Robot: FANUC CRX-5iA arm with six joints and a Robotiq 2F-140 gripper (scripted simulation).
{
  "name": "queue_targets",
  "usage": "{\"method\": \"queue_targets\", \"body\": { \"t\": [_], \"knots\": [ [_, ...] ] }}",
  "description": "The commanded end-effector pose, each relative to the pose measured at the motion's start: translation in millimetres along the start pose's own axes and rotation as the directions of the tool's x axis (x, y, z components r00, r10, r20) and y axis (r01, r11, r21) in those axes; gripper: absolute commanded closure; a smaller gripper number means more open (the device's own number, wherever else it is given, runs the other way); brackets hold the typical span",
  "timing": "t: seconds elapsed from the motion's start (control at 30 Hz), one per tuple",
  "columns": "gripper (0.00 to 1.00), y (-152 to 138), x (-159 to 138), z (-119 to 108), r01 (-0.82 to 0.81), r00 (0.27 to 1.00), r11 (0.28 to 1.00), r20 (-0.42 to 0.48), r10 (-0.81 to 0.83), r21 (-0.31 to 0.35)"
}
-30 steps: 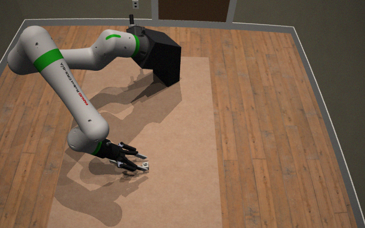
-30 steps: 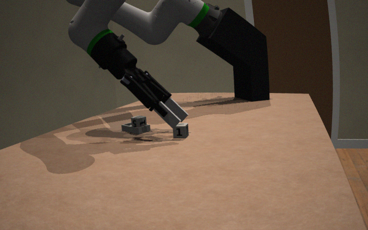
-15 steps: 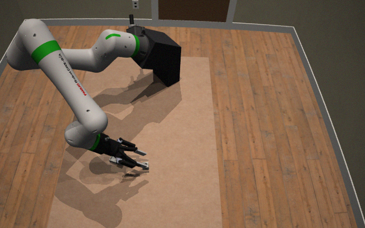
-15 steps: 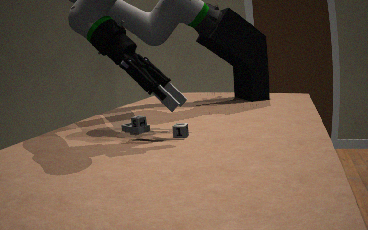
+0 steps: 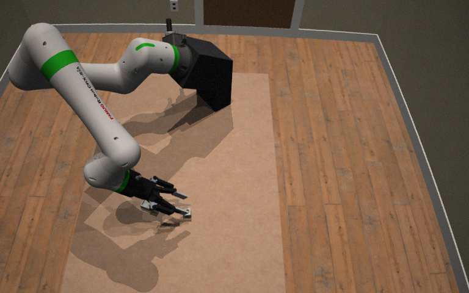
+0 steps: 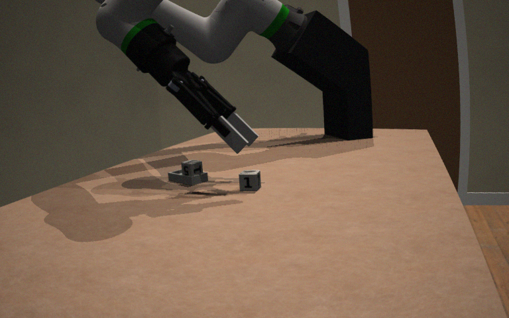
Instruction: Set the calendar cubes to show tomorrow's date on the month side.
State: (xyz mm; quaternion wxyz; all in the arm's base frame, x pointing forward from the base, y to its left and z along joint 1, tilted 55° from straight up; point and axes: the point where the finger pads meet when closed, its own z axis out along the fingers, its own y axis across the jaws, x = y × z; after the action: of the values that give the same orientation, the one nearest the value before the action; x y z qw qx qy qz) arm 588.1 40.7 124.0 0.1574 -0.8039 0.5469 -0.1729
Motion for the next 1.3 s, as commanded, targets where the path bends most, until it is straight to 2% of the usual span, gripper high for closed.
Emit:
{"method": "queue_targets", "body": {
  "t": [0.0, 0.27, 0.67, 0.93, 1.0, 1.1, 1.27],
  "knots": [
    [0.53, 4.0, 3.9, 0.9, -0.007, 0.998, 1.0, -0.056, 0.006, -0.015],
    [0.53, 0.3, -0.6, 0.0, -0.003, 0.979, 1.0, -0.206, 0.003, -0.003],
    [0.53, -2.2, -9.4, 0.4, 0.002, 0.97, 1.0, -0.244, 0.0, 0.007],
    [0.53, 0.8, -10.0, 2.7, -0.003, 0.905, 1.0, -0.426, 0.0, -0.006],
    [0.53, 0.8, -10.0, 2.7, -0.003, 0.905, 1.0, -0.426, 0.0, -0.006],
    [0.53, -2.7, -12.5, 1.3, 0.002, 0.881, 1.0, -0.473, 0.002, 0.009],
    [0.53, -2.8, -15.9, 2.6, 0.002, 0.876, 1.0, -0.482, 0.003, 0.01]
  ]
}}
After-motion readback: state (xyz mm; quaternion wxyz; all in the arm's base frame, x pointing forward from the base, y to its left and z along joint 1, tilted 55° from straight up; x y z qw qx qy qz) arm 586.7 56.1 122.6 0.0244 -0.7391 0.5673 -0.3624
